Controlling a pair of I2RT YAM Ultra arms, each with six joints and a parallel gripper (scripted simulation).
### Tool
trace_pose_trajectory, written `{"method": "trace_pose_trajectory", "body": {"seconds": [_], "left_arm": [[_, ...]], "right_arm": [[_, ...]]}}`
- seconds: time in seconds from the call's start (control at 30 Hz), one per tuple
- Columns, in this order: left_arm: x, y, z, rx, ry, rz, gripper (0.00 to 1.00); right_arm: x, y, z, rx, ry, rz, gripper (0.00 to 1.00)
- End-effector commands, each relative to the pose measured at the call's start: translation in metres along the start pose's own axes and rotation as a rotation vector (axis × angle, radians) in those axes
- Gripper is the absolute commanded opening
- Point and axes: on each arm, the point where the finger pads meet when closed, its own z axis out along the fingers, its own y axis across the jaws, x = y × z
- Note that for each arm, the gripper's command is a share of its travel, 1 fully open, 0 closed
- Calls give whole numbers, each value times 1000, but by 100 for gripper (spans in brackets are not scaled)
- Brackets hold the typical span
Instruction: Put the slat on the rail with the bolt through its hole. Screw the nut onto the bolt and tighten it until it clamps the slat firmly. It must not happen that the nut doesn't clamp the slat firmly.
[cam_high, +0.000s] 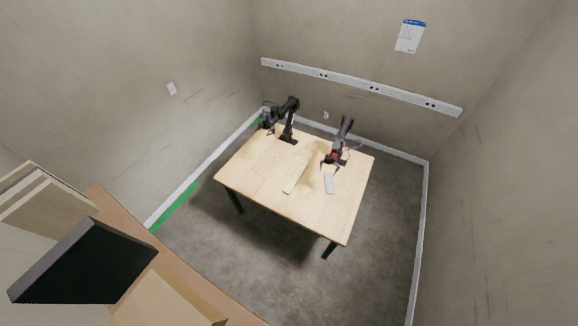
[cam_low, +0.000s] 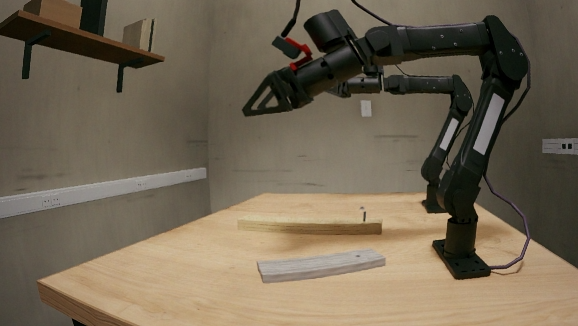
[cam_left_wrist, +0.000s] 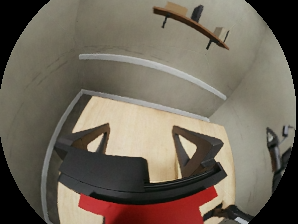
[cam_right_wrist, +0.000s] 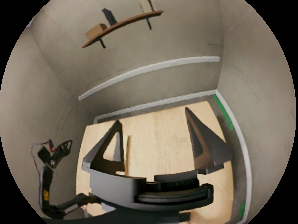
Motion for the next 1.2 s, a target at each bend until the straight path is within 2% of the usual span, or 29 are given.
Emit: {"method": "trace_pose_trajectory", "body": {"seconds": [0.0, 0.5, 0.57, 1.07, 1.17], "left_arm": [[28, -1, 7, 5, 96, -19, 100], [102, 5, 7, -41, 353, -95, 100], [102, 5, 7, -41, 353, -95, 100], [174, 12, -12, -116, 617, -165, 100], [179, 13, -14, -122, 635, -169, 100]], "right_arm": [[-11, 1, -2, 0, -25, 1, 100], [-11, 1, -2, 0, -25, 1, 100], [-11, 1, -2, 0, -25, 1, 100], [-11, 1, -2, 0, -25, 1, 100], [-11, 1, -2, 0, -25, 1, 100]]}}
